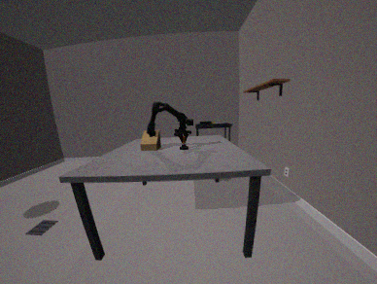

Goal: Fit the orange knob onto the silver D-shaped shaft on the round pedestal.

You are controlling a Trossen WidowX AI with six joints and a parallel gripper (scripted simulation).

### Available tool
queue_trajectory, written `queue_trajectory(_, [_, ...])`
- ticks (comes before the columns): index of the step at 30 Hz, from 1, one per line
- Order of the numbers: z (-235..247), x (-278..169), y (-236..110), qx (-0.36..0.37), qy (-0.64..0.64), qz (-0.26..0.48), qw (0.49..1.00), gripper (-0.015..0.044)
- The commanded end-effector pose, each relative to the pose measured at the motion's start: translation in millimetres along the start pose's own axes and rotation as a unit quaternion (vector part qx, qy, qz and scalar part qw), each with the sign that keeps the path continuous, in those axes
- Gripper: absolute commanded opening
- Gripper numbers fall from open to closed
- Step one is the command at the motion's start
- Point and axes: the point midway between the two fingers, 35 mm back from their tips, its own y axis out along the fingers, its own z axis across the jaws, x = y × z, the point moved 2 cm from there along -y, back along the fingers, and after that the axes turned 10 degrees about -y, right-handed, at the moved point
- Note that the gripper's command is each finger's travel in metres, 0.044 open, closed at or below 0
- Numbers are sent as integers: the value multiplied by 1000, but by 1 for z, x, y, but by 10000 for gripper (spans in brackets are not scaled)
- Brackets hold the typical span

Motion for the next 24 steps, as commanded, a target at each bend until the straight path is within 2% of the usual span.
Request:
queue_trajectory(1, [0,-1,0,1,-2,1,1000,0])
queue_trajectory(12, [0,-1,1,1,-22,1,1000,0])
queue_trajectory(24, [0,-1,1,1,17,1,1000,0])
